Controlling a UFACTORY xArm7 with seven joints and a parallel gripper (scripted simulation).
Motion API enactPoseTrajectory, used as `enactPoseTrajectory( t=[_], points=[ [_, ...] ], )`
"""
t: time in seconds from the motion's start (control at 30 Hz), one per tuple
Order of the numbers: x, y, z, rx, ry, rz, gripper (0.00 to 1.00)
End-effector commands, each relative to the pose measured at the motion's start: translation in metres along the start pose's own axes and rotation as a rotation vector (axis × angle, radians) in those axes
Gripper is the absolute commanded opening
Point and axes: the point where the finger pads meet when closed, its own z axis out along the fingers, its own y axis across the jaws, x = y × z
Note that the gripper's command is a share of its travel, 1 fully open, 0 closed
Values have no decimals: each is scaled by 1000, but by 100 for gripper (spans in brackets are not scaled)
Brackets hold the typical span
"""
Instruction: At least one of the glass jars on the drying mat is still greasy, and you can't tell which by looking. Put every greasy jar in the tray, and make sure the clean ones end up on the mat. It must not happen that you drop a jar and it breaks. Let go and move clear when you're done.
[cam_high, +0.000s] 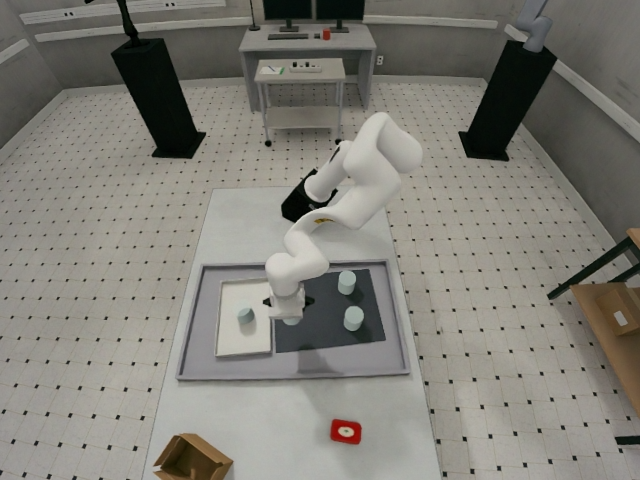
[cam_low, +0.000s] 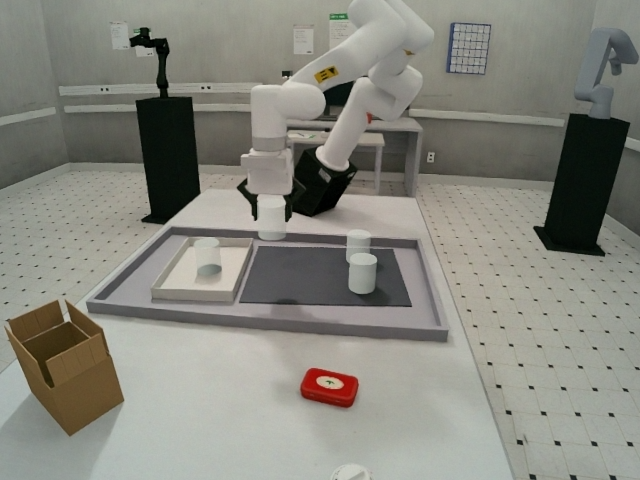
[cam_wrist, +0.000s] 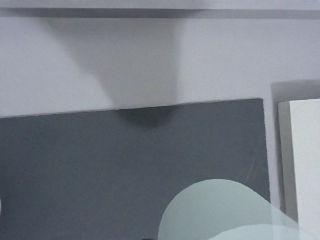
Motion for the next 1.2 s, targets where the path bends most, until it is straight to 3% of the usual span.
enactPoseTrajectory(
  t=[0.0, 1.17],
  points=[
    [4, 12, -2, -1, 4, 0, 0],
    [24, 113, -2, -1, 4, 0, 0]
  ],
)
